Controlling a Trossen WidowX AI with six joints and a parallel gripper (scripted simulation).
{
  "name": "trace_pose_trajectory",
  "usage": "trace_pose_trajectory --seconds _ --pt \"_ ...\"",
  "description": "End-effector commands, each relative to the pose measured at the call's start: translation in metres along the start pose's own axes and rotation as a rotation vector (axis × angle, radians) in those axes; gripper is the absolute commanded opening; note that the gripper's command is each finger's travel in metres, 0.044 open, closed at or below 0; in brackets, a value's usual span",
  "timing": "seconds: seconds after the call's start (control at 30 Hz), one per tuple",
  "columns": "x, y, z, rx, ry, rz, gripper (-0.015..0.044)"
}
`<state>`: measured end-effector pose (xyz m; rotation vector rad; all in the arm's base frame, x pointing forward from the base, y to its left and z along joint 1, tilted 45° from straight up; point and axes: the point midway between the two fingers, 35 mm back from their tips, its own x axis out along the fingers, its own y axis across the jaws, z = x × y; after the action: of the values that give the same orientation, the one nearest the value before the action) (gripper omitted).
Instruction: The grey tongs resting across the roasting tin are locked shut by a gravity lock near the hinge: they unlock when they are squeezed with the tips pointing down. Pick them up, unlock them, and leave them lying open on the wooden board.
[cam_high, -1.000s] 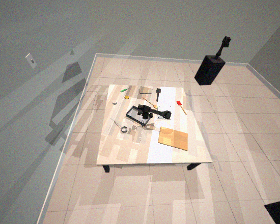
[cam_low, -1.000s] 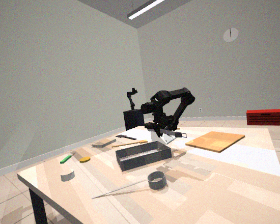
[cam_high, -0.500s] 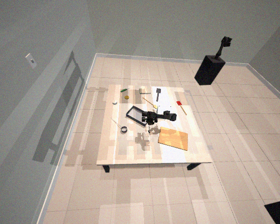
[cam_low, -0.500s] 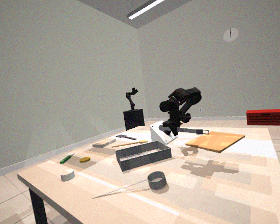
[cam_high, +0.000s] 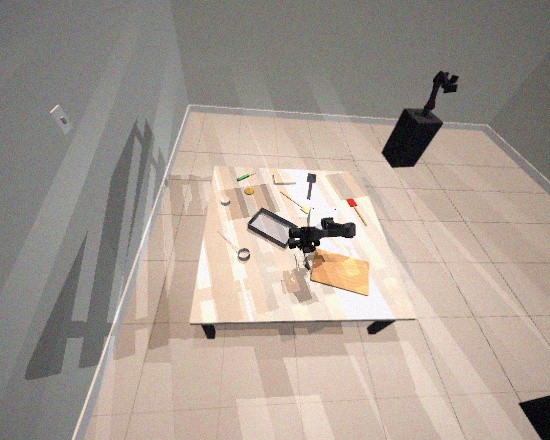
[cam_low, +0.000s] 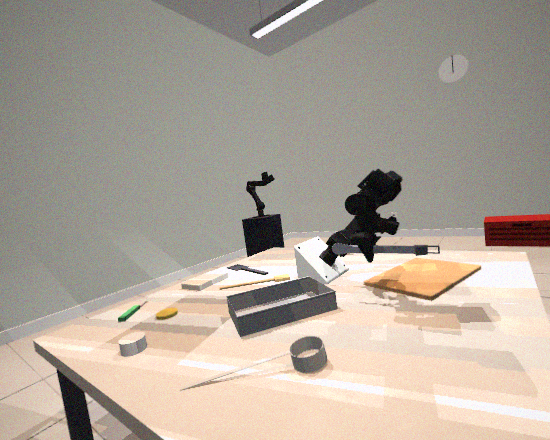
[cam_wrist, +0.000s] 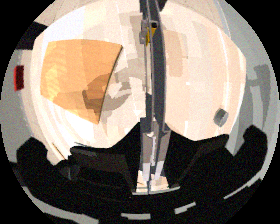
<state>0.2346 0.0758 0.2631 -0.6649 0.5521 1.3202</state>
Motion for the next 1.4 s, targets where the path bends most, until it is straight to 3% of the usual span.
trace_pose_trajectory --seconds 0.0,1.37 --pt "0.001 0.004 0.003 -0.001 0.000 0.007 -0.0150" --pt "0.047 0.098 0.060 -0.242 0.269 0.171 -0.0150"
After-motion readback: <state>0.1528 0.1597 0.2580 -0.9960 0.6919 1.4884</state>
